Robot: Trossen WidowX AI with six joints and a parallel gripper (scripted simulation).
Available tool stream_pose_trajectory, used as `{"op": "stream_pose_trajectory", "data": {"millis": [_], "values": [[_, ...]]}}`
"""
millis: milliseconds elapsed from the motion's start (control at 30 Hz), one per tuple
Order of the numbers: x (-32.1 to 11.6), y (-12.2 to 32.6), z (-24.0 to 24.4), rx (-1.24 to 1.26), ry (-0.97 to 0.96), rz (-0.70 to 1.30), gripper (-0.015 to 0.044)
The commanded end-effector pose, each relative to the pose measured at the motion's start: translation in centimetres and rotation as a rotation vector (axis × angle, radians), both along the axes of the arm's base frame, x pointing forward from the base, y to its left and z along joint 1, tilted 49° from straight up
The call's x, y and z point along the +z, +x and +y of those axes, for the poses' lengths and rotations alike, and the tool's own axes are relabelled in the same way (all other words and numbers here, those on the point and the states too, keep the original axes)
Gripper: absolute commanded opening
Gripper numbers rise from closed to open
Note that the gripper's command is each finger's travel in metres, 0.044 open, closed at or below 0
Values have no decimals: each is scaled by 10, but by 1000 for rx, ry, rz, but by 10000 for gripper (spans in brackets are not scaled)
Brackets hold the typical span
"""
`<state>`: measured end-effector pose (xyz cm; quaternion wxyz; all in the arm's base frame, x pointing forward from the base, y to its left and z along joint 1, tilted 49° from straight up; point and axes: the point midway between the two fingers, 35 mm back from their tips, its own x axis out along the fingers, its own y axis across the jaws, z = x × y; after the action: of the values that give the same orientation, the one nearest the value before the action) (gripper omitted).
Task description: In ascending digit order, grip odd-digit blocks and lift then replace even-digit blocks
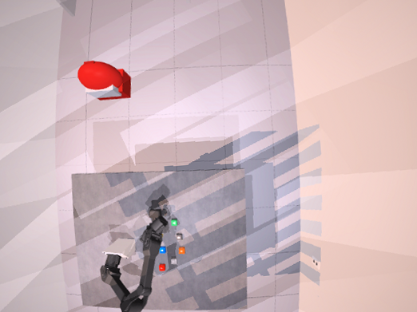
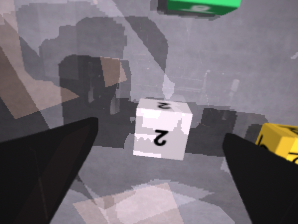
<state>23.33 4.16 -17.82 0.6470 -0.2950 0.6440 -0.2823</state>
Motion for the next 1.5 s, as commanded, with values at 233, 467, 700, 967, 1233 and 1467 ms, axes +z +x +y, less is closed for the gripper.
{"op": "stream_pose_trajectory", "data": {"millis": [233, 467, 700, 967, 1233, 1467], "values": [[-2, -3, -5, 3, -9, 11, 190], [-2, -3, -5, 3, -9, 11, 120], [-2, -3, -5, 3, -9, 11, 120], [-2, -3, -5, 3, -9, 11, 120], [-2, -3, -5, 3, -9, 11, 120], [-2, -3, -5, 3, -9, 11, 120]]}}
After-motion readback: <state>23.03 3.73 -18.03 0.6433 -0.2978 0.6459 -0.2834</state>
